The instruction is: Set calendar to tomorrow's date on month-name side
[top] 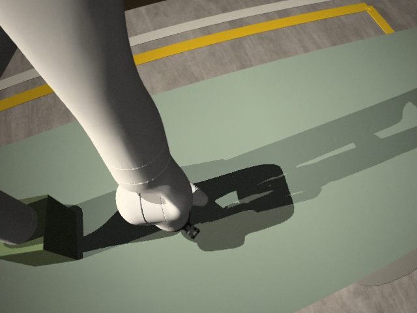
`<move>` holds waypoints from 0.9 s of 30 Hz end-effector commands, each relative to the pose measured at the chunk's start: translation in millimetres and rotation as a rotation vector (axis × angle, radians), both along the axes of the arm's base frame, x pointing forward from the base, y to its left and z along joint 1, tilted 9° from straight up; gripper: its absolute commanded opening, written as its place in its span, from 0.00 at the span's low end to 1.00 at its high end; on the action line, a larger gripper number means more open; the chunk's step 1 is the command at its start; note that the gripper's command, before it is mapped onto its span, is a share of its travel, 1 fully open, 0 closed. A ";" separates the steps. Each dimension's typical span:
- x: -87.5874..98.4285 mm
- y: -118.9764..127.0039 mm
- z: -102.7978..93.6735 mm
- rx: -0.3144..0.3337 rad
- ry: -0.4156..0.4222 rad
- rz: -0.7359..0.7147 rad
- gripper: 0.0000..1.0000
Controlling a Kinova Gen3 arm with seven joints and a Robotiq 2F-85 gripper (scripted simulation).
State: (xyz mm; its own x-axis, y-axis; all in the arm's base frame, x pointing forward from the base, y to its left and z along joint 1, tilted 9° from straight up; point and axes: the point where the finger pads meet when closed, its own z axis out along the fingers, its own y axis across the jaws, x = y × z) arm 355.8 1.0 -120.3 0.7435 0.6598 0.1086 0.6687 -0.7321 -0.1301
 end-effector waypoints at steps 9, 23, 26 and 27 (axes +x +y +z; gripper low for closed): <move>-0.5 -3.1 -0.7 -0.002 0.000 0.004 0.28; -2.0 -3.6 -0.7 -0.001 0.001 0.007 0.28; -2.0 -3.6 -0.7 -0.001 0.001 0.007 0.28; -2.0 -3.6 -0.7 -0.001 0.001 0.007 0.28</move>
State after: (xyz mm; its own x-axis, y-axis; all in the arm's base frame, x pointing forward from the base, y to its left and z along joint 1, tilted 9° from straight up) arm 355.8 -0.3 -120.3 0.7381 0.6657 0.1101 0.6747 -0.7267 -0.1289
